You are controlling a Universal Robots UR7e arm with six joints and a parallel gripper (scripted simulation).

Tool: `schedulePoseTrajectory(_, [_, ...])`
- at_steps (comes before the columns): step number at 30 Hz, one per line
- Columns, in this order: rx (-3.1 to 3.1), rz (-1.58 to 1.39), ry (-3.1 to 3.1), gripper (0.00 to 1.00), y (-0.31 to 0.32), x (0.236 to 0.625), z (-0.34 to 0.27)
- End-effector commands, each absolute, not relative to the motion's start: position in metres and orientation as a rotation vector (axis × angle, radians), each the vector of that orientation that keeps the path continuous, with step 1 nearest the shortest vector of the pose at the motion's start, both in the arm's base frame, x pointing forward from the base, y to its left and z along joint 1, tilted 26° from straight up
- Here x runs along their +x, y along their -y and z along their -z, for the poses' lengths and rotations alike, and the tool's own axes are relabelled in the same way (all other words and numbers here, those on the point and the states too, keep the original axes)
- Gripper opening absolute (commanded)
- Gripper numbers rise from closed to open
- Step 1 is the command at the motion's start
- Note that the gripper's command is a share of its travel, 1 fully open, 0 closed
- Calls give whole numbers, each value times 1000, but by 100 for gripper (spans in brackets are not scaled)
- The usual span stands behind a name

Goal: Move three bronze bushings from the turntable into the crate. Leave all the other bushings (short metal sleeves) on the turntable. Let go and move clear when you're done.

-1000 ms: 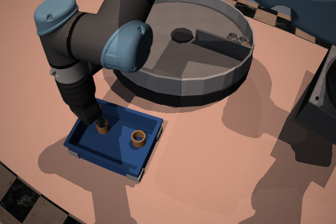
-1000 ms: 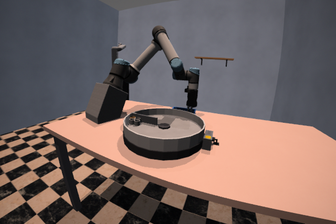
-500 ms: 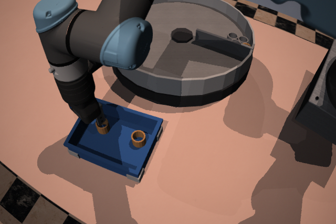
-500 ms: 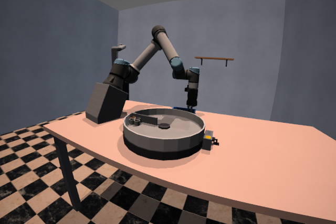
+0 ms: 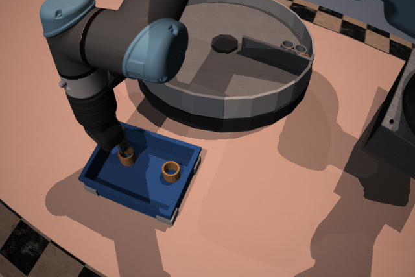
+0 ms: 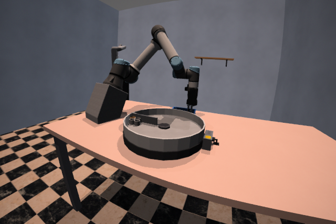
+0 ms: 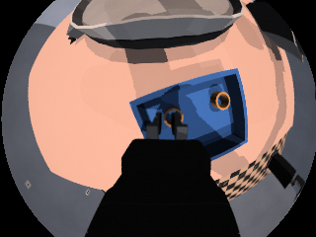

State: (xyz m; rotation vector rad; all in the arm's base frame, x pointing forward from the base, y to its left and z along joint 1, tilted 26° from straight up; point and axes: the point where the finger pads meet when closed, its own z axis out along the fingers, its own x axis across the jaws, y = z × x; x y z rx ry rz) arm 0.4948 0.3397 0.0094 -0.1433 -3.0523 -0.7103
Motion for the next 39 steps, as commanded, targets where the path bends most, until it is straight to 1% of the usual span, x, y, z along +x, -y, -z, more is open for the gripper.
schedulePoseTrajectory(1, [-143, 711, 3054, 42, -339, 495, -10])
schedulePoseTrajectory(6, [-143, 711, 3054, 42, -339, 495, -10])
schedulePoseTrajectory(11, [-143, 711, 3054, 42, -314, 494, -61])
schedulePoseTrajectory(23, [-143, 711, 3054, 42, -314, 494, -61])
schedulePoseTrajectory(28, [-144, 711, 3054, 42, -289, 493, -112])
schedulePoseTrajectory(39, [-144, 711, 3054, 42, -289, 493, -112])
